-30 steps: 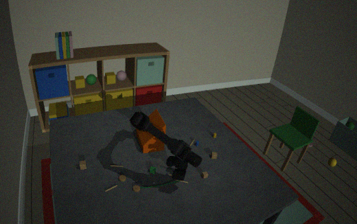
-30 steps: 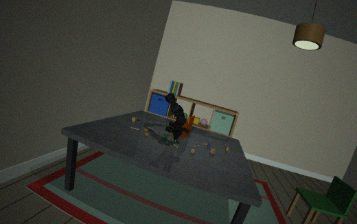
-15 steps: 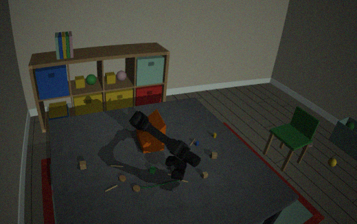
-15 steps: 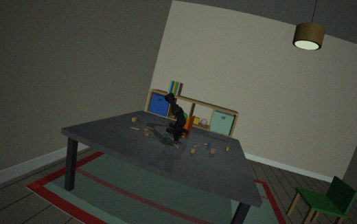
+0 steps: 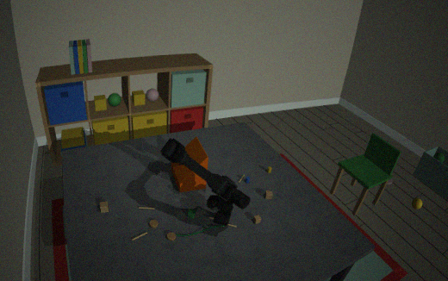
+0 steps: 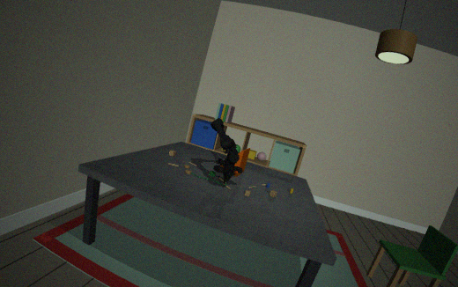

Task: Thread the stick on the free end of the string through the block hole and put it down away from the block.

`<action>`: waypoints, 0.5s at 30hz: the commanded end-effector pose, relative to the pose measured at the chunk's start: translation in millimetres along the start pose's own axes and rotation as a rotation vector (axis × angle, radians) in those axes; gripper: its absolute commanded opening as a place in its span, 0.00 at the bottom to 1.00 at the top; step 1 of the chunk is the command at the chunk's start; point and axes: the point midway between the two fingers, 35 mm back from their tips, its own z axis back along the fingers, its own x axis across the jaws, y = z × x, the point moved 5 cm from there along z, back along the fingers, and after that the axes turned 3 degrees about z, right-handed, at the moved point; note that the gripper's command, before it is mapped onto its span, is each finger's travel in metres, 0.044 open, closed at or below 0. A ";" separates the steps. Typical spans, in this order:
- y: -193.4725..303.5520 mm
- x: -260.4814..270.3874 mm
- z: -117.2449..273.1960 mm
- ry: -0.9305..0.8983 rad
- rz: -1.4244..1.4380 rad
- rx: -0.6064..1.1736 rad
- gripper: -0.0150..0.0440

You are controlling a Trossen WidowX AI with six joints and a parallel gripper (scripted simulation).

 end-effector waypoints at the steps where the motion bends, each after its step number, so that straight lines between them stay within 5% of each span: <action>1: -4.0 -4.0 -5.4 0.002 0.006 -0.009 0.25; 15: -7.6 -4.2 -5.5 0.002 0.006 -0.007 0.25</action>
